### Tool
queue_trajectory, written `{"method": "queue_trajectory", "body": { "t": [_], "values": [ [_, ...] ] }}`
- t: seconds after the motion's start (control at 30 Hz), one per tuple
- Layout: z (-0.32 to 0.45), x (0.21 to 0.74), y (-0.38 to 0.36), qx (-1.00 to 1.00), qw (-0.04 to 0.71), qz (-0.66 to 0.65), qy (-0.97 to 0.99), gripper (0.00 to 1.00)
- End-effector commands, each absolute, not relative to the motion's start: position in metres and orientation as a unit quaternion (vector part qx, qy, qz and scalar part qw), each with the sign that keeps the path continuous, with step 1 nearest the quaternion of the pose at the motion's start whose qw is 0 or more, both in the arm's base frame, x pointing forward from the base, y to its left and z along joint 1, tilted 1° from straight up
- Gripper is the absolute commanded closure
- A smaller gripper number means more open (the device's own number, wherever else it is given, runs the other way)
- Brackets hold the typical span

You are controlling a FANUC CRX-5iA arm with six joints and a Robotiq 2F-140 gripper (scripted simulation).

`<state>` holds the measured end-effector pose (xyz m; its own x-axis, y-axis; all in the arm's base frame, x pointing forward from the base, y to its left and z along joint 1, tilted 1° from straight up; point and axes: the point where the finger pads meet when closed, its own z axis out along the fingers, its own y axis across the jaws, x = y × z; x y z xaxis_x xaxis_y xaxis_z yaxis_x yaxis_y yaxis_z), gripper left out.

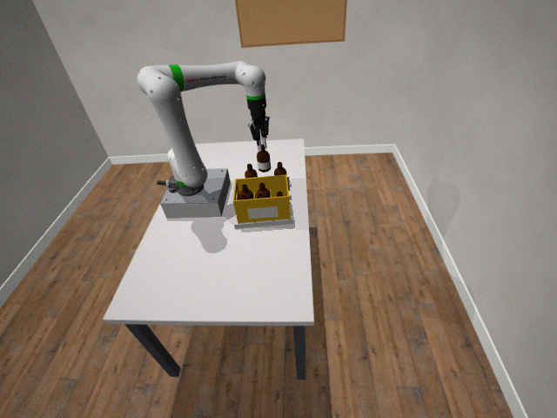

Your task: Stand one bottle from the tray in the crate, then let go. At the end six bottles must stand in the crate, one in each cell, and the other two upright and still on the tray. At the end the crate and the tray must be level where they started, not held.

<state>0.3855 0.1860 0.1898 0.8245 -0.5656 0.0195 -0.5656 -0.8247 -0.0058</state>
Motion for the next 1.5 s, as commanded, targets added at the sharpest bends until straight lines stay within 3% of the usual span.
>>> {"method": "queue_trajectory", "body": {
  "t": [0.0, 1.47],
  "values": [
    [0.19, 0.386, 0.186, 0.955, 0.0, 0.01, -0.296, 1.0],
    [0.224, 0.385, 0.186, 0.955, 0.0, 0.01, -0.296, 1.0]
  ]
}}
